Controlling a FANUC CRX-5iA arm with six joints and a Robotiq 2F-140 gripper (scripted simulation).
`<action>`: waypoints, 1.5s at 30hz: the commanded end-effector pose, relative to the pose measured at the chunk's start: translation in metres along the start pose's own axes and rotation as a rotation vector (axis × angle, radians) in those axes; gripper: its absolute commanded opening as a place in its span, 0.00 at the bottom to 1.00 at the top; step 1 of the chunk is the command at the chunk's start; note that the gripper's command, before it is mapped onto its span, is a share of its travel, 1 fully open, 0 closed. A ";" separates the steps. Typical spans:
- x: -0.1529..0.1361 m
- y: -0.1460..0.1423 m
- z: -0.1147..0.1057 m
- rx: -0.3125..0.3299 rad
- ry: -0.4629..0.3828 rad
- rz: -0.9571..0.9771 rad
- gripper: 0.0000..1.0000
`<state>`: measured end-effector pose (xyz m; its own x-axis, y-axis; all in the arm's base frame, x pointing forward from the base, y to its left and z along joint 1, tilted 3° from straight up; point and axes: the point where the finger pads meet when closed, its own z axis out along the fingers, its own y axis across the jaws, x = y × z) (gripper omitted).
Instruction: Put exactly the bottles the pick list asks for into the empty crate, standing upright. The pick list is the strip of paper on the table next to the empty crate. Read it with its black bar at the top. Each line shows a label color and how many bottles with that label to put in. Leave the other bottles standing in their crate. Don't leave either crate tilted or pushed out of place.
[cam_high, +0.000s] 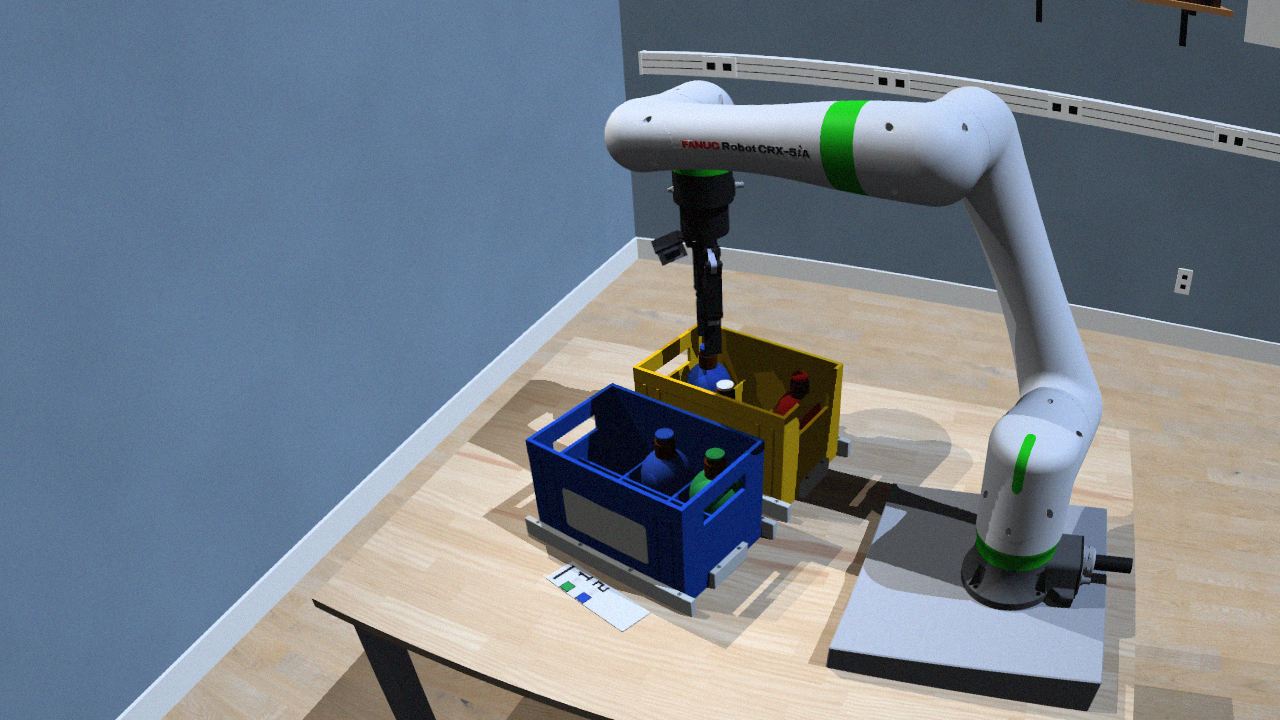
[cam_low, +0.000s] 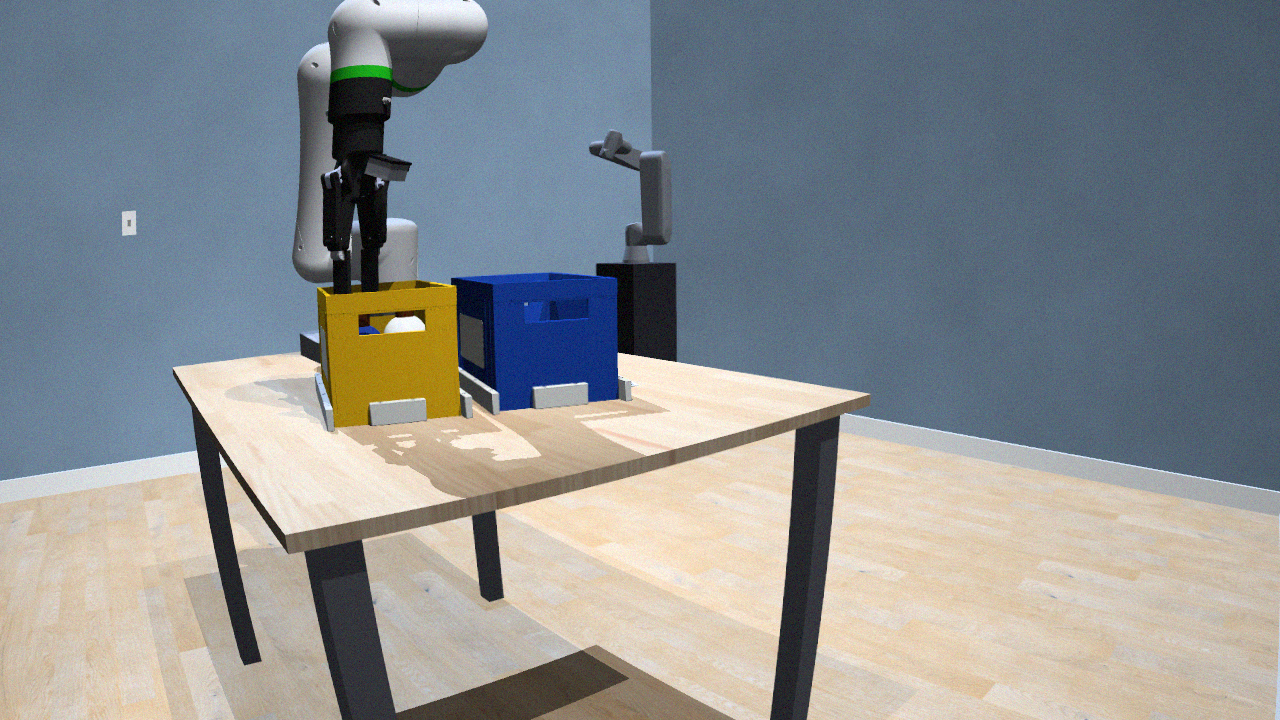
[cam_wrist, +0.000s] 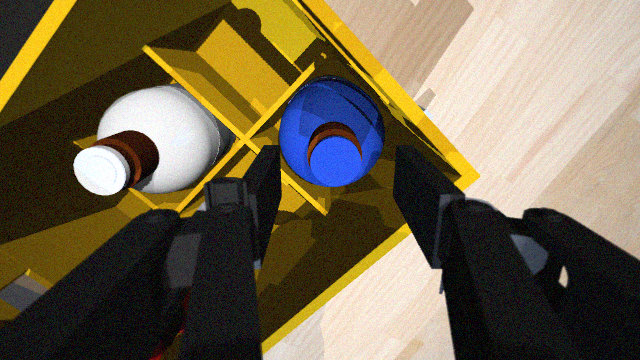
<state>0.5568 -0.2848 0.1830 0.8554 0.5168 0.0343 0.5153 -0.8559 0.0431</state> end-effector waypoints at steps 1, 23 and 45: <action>0.000 0.001 0.002 -0.002 0.001 0.000 0.44; 0.000 0.001 0.026 -0.002 0.001 0.000 0.44; 0.000 0.001 0.025 -0.002 0.001 0.000 0.10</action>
<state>0.5582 -0.2852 0.1571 0.8555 0.5167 0.0344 0.5152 -0.8560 0.0430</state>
